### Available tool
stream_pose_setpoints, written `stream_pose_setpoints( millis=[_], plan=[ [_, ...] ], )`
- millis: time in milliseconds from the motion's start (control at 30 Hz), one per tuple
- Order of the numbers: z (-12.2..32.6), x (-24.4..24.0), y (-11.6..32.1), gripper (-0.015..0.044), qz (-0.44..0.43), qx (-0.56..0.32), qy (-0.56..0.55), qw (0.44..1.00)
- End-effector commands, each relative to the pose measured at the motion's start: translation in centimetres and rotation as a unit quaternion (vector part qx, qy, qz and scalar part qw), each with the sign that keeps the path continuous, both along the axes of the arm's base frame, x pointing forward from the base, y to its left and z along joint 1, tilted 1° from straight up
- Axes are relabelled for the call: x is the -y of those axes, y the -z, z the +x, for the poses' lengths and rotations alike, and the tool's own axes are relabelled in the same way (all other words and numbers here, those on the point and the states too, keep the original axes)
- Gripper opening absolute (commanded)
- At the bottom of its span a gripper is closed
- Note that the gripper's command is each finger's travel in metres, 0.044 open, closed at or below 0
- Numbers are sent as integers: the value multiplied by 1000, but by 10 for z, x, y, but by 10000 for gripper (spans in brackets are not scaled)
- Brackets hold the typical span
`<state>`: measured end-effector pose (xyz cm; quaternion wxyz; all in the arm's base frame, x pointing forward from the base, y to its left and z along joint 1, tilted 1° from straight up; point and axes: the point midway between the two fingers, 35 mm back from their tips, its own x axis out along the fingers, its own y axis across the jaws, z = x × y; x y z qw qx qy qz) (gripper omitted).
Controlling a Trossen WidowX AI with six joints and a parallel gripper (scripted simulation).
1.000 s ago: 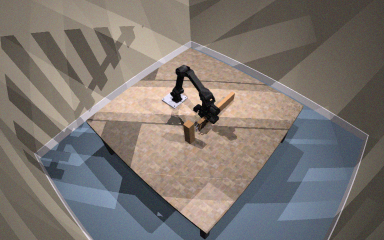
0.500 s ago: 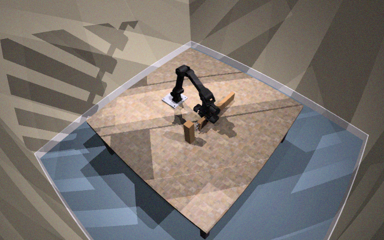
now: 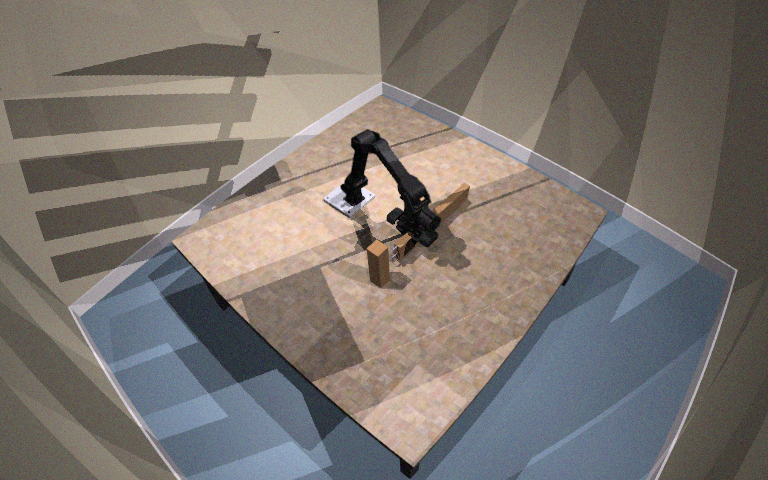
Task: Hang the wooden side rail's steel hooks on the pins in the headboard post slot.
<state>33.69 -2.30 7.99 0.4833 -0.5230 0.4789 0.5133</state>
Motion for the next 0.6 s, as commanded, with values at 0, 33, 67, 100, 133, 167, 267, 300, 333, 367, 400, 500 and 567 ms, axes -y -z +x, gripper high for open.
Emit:
stream_pose_setpoints(
  millis=[0, 33, 67, 100, 133, 167, 267, 300, 333, 367, 400, 500, 567],
  plan=[
    [3, 1, -9, 0, 0, 14, -2, 1000],
    [4, 1, -9, 0, 0, 14, -2, 1000],
    [4, 1, -9, 0, 0, 14, -2, 1000],
    [4, 1, -9, 0, 0, 14, -2, 1000],
    [4, 1, -9, 0, 0, 14, -2, 1000],
    [4, 1, -9, 0, 0, 14, -2, 1000],
    [4, 1, -8, 0, 0, 14, -2, 1000],
    [5, 1, -8, 0, 0, 14, -2, 1000],
    [5, 2, -8, 0, 0, 14, -2, 1000],
    [5, 2, -8, 0, 0, 14, -2, 1000],
    [5, 2, -8, 0, 0, 14, -2, 1000],
    [5, 2, -8, 0, 0, 14, -2, 1000],
    [6, 2, -7, 0, 0, 14, -2, 1000]
  ],
)
